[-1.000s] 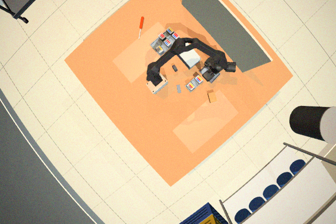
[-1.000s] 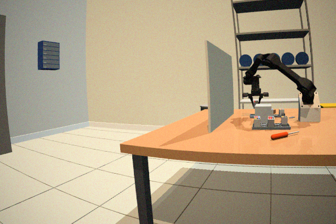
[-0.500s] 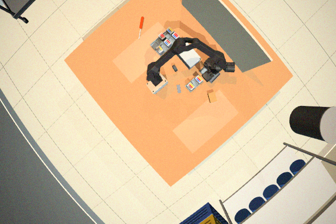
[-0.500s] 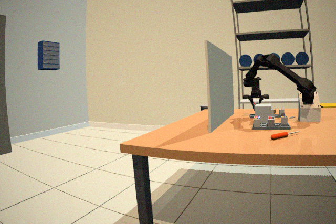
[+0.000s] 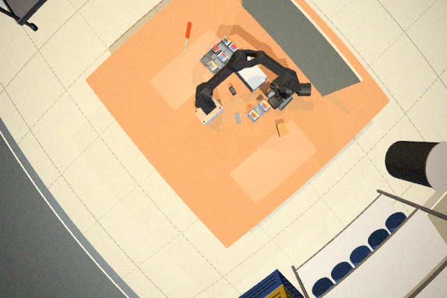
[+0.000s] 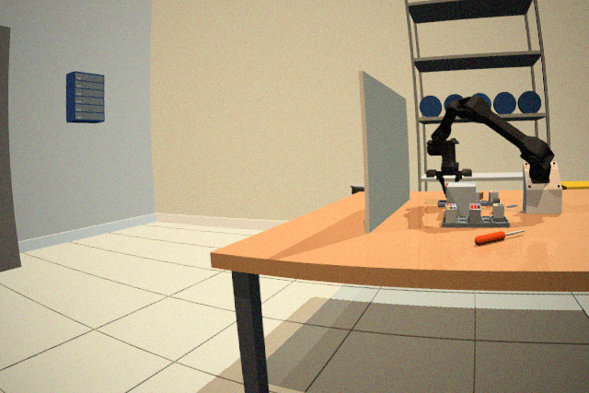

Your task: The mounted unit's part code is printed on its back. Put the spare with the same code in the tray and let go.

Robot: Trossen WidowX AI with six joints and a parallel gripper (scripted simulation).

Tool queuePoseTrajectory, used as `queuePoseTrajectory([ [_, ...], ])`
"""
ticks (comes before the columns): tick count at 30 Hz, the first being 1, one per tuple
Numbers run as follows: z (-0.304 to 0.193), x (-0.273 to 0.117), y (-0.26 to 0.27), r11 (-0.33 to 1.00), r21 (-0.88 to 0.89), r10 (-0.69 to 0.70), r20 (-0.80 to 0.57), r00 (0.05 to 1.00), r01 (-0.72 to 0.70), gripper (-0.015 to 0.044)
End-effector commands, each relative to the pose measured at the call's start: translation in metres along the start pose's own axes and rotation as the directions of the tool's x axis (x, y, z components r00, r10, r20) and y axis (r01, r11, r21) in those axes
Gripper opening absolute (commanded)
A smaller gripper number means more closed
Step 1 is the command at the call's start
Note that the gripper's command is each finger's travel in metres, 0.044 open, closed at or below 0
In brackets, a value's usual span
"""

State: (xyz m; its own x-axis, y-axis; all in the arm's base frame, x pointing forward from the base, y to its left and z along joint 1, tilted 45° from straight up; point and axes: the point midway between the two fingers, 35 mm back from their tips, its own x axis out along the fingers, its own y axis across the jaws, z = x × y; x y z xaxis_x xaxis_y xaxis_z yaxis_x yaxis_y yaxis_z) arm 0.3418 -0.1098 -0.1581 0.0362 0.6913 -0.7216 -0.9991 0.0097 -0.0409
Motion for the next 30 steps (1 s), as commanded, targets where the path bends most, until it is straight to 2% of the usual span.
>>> queuePoseTrajectory([
  [1,0.000,0.004,0.001,1.000,0.006,-0.003,0.003,1.000,0.002,0.0000],
  [15,0.002,0.017,0.003,1.000,0.006,-0.002,0.006,1.000,0.002,0.0000],
  [30,0.002,0.014,0.002,1.000,-0.001,0.000,0.002,1.000,0.000,0.0394],
])
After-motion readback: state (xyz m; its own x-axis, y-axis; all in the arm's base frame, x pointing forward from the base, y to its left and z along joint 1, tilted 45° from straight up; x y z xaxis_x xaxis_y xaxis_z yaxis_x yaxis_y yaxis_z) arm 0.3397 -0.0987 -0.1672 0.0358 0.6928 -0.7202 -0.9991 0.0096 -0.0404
